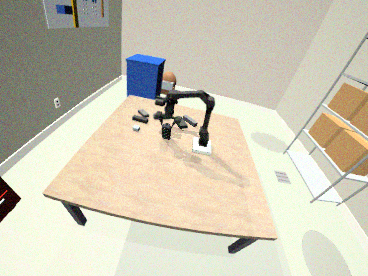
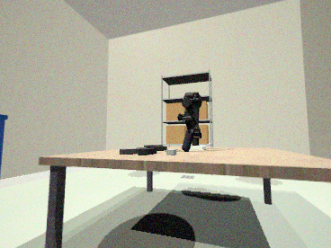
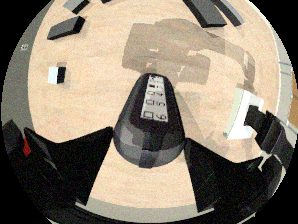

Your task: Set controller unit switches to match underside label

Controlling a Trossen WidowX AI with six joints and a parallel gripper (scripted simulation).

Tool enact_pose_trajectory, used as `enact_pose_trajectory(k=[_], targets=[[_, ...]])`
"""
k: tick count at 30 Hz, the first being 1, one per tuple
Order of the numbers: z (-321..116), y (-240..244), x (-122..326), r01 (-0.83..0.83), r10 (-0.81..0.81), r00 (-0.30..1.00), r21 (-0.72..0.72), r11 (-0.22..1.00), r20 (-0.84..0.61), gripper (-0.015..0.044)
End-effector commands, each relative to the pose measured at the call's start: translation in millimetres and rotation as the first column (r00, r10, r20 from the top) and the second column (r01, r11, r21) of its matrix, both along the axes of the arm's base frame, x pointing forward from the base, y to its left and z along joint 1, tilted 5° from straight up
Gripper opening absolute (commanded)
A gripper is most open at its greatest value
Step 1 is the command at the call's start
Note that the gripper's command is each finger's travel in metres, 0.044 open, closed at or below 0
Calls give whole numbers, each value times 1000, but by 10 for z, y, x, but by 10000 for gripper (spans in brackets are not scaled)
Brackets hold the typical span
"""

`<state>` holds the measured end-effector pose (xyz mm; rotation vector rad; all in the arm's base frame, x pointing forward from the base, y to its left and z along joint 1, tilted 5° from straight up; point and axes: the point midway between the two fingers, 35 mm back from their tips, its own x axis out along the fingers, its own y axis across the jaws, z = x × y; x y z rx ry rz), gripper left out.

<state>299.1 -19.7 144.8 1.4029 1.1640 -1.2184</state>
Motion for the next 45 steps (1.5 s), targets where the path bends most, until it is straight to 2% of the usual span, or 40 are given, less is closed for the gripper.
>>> enact_pose_trajectory(k=[1, 45], targets=[[-4, -48, -8, 0, 0, 1000, -13, 1000, -4, 338], [-30, -388, -53, 0, 0, 1000, -17, 1000, -4, 338]])
